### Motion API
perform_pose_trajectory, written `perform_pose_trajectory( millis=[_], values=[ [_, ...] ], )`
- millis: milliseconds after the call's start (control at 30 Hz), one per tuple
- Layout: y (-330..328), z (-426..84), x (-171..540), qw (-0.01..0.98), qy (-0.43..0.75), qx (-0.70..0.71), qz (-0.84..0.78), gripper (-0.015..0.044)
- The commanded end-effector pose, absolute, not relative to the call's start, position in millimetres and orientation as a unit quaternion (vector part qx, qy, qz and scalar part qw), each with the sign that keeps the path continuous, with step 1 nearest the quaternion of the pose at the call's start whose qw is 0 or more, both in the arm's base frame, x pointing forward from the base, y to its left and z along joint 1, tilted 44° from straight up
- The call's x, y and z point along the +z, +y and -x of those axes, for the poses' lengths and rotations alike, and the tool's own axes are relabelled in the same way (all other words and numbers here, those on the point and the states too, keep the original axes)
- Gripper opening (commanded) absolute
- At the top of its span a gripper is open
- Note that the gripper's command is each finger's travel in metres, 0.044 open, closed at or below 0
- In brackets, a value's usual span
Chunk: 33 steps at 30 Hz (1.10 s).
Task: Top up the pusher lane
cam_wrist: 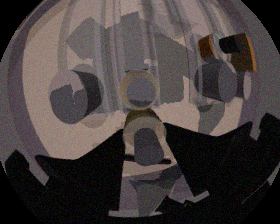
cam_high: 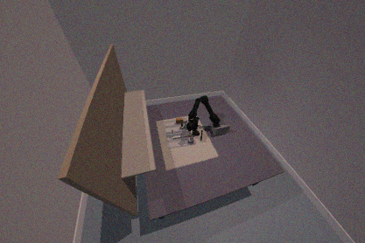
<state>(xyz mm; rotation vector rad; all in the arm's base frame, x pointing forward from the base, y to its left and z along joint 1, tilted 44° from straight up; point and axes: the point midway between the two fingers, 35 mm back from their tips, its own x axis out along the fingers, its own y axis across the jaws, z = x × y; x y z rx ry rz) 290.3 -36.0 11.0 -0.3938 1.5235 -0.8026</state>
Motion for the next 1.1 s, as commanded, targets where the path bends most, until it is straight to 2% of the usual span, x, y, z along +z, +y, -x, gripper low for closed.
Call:
perform_pose_trajectory(
  millis=[0, 1067],
  values=[
    [-36.4, -298.9, 13.3, 0.642, 0.659, -0.352, 0.172, 0.0000],
    [-39.4, -313.6, 15.3, 0.643, 0.659, -0.352, 0.172, 0.0000]
  ],
)
